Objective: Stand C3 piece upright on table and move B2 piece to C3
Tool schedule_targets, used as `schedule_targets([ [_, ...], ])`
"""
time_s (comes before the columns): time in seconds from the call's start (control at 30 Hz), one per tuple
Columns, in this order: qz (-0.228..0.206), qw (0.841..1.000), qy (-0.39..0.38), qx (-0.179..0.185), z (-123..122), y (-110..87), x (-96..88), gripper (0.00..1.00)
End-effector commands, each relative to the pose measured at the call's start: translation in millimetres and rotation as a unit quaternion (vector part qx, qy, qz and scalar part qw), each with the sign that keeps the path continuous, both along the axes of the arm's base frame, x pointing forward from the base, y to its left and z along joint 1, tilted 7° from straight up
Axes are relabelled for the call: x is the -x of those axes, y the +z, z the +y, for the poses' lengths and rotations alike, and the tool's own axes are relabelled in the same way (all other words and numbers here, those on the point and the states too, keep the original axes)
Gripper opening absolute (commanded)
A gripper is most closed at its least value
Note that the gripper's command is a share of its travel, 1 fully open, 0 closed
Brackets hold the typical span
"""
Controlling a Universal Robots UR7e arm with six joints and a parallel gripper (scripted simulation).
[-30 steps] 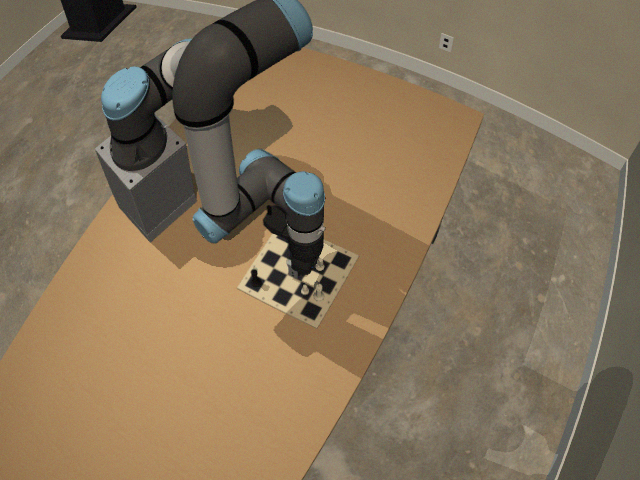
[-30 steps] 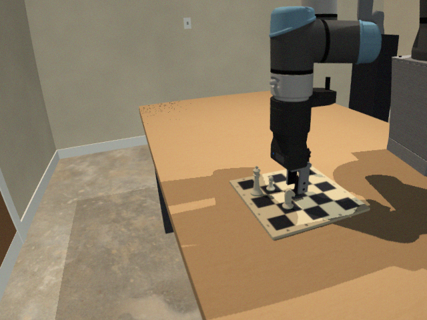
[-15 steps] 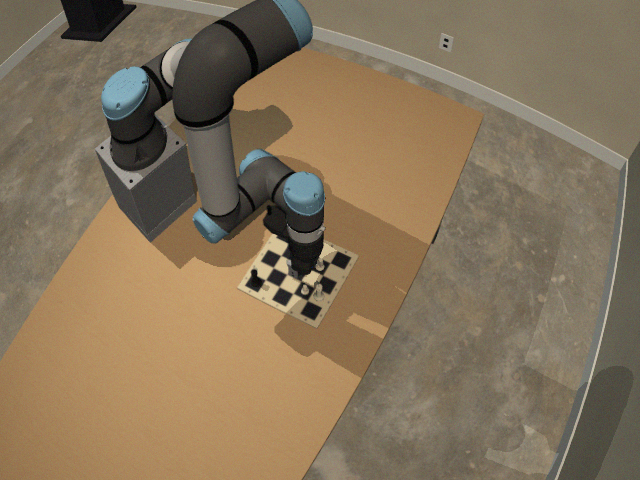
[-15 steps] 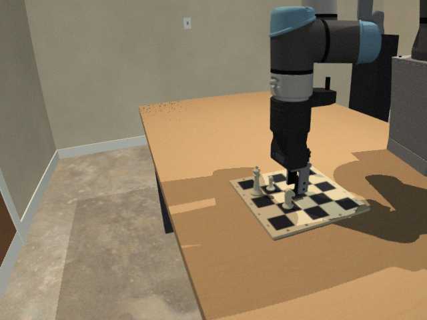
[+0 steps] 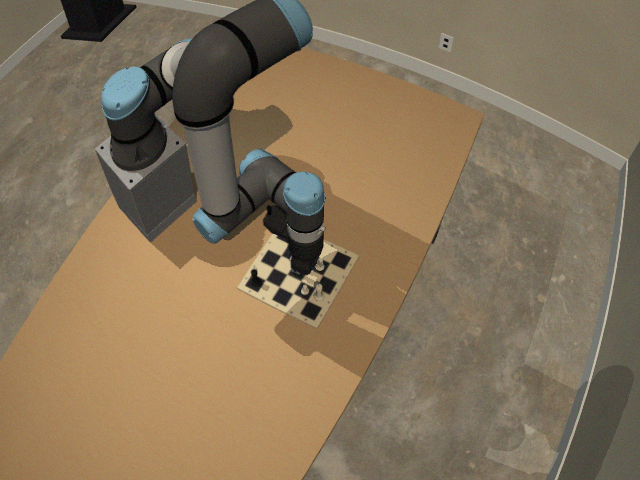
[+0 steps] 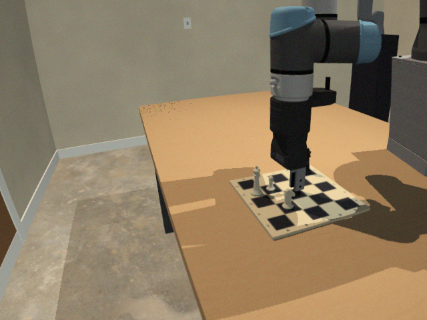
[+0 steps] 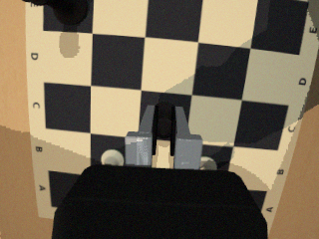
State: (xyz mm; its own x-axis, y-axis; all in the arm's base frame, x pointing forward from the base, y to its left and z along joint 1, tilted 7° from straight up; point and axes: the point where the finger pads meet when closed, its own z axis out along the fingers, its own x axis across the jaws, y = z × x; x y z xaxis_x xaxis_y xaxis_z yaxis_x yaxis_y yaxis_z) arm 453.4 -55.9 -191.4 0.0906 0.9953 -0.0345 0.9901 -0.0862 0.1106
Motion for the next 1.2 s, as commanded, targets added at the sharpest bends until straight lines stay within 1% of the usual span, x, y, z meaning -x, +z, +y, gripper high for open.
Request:
schedule_targets([
  [0.0, -0.001, 1.0, 0.0, 0.001, 0, 0.5, -1.2, 0.0],
  [0.87, -0.001, 1.0, 0.0, 0.001, 0, 1.1, -1.1, 0.0],
  [1.03, 0.0, 1.0, 0.0, 0.0, 1, 6.7, 1.2, 0.0],
  [1.17, 0.0, 1.0, 0.0, 0.0, 2, 17.4, 2.4, 0.0],
])
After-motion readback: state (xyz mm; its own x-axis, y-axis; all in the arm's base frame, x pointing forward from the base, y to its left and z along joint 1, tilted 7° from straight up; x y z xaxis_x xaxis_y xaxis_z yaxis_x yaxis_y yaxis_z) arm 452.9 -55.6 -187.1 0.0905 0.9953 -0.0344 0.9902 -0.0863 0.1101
